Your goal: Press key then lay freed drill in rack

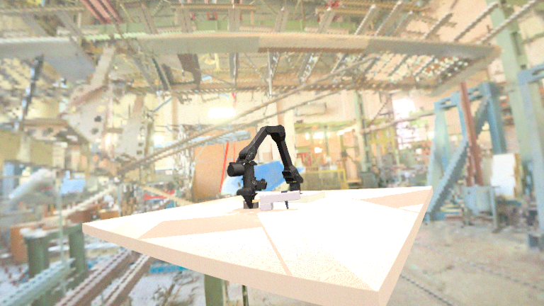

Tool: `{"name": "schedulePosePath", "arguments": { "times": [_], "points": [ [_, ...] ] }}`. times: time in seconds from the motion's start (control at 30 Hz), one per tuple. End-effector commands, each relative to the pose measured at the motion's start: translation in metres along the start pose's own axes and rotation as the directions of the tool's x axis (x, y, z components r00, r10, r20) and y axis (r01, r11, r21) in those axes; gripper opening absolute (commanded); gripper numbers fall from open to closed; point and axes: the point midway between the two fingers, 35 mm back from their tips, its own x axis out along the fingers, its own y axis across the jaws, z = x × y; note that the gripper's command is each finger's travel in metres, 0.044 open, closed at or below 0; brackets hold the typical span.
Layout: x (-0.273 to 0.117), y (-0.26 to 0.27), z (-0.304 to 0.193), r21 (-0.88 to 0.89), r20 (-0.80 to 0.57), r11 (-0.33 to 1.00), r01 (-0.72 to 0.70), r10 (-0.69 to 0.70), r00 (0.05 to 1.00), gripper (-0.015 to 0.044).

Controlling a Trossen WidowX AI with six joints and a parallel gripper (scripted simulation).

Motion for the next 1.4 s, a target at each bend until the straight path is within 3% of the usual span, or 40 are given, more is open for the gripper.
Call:
{"name": "schedulePosePath", "arguments": {
  "times": [0.0,1.37],
  "points": [
    [0.000,0.000,0.000,0.000,0.000,1.000,0.000,0.000,1.000,0.0013],
    [-0.003,0.001,-0.021,0.006,0.001,1.000,-0.003,0.003,1.000,0.0000]
  ]
}}
